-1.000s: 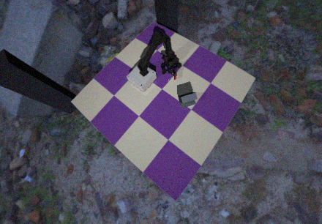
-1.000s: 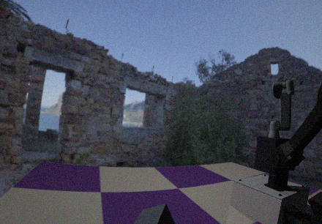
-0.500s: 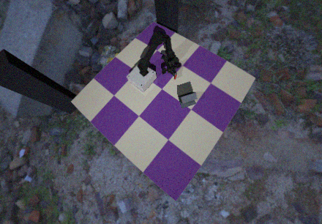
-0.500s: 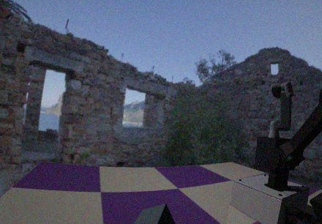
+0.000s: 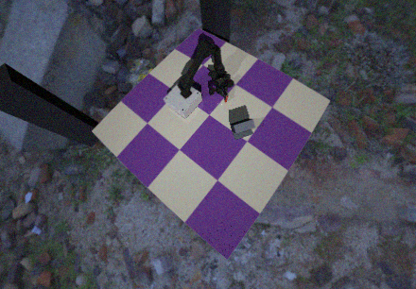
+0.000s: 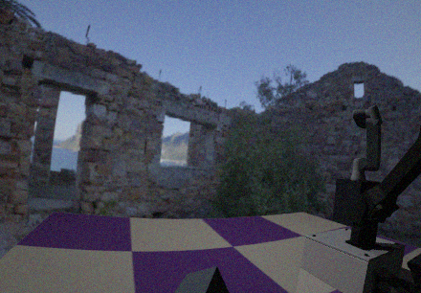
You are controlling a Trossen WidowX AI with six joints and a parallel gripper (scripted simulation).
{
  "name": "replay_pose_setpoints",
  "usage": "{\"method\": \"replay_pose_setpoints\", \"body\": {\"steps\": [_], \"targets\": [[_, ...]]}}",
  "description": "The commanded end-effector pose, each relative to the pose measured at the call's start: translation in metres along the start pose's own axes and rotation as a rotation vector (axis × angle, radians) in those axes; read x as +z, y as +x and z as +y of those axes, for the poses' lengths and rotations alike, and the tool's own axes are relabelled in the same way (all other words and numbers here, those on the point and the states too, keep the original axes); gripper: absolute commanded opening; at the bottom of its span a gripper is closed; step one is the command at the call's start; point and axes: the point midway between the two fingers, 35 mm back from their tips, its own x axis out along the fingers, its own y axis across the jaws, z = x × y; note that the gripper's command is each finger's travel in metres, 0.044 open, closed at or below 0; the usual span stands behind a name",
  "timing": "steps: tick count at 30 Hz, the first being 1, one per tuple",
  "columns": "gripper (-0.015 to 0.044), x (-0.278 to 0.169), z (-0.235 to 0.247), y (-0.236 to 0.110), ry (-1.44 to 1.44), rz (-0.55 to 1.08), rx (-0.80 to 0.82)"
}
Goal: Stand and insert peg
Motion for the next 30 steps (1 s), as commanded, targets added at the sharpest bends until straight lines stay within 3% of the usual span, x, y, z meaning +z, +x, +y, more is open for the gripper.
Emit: {"method": "replay_pose_setpoints", "body": {"steps": [1, 30], "targets": [[0.0049, -0.0017, -0.0004, -0.001, 0.0, 0.001, 0.0], [0.0049, -0.0037, -0.001, -0.0062, -0.015, -0.022, 0.016]]}}
